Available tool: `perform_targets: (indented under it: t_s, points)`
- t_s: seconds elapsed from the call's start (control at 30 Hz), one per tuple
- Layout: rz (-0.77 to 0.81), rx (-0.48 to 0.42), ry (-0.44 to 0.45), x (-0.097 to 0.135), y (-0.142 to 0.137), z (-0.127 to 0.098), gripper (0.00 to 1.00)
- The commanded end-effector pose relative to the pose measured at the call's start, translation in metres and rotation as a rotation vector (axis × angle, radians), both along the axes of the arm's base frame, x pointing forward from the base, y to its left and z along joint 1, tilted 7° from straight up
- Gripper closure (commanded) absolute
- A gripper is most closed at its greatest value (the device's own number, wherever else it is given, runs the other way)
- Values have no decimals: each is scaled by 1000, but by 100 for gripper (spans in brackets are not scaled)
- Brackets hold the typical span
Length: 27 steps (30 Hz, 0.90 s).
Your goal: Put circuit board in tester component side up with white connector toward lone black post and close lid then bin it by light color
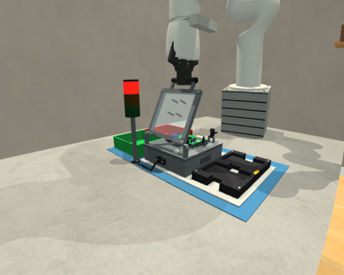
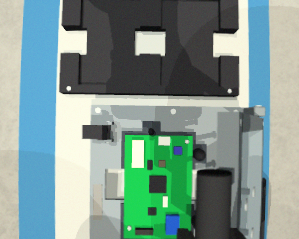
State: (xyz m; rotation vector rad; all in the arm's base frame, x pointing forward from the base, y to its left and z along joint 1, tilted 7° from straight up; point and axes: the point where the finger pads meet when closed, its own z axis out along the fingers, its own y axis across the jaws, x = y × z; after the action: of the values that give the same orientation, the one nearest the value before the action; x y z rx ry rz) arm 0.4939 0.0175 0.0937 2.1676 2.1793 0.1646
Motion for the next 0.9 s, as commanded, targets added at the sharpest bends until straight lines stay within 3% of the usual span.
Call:
perform_targets:
  t_s: [0.0, 0.53, 0.87]
  points:
    - [0, 0, -2, 1, 0, 1, 100]
    - [0, 0, -2, 3, 0, 2, 100]
    - [0, 0, -2, 27, 0, 17, 100]
